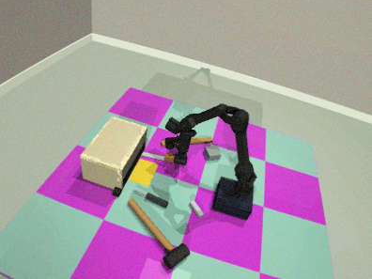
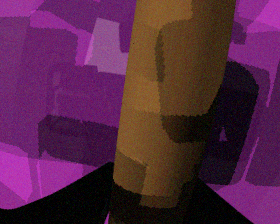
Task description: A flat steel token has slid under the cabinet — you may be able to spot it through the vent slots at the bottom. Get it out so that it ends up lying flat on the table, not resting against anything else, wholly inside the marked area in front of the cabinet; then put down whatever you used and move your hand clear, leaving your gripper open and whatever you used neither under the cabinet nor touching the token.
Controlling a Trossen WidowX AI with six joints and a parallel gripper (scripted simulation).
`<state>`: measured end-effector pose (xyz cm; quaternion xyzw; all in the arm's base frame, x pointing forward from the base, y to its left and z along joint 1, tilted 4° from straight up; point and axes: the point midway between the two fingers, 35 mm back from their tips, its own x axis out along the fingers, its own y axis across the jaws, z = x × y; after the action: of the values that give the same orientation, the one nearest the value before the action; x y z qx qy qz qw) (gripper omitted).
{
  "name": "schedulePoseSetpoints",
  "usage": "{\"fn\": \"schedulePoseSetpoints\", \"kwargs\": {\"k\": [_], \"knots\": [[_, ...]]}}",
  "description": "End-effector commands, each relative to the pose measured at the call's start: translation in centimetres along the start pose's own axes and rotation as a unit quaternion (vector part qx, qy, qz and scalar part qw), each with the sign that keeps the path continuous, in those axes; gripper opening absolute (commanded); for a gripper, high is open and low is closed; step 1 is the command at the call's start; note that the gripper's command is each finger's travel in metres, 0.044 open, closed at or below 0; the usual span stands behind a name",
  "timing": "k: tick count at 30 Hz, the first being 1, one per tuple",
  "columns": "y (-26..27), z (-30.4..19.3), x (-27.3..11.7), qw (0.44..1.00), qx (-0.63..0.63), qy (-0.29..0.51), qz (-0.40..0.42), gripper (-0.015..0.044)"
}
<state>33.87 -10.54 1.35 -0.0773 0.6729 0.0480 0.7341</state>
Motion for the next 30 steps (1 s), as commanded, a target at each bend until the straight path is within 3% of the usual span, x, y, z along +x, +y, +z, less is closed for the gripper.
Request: {"fn": "schedulePoseSetpoints", "kwargs": {"k": [1, 30], "knots": [[0.0, 0.7, 0.0, 1.0, 0.002, -0.002, -0.001, 0.0], [0.1, 3.8, -0.1, 1.0, 0.002, -0.003, -0.001, 0.0]]}}
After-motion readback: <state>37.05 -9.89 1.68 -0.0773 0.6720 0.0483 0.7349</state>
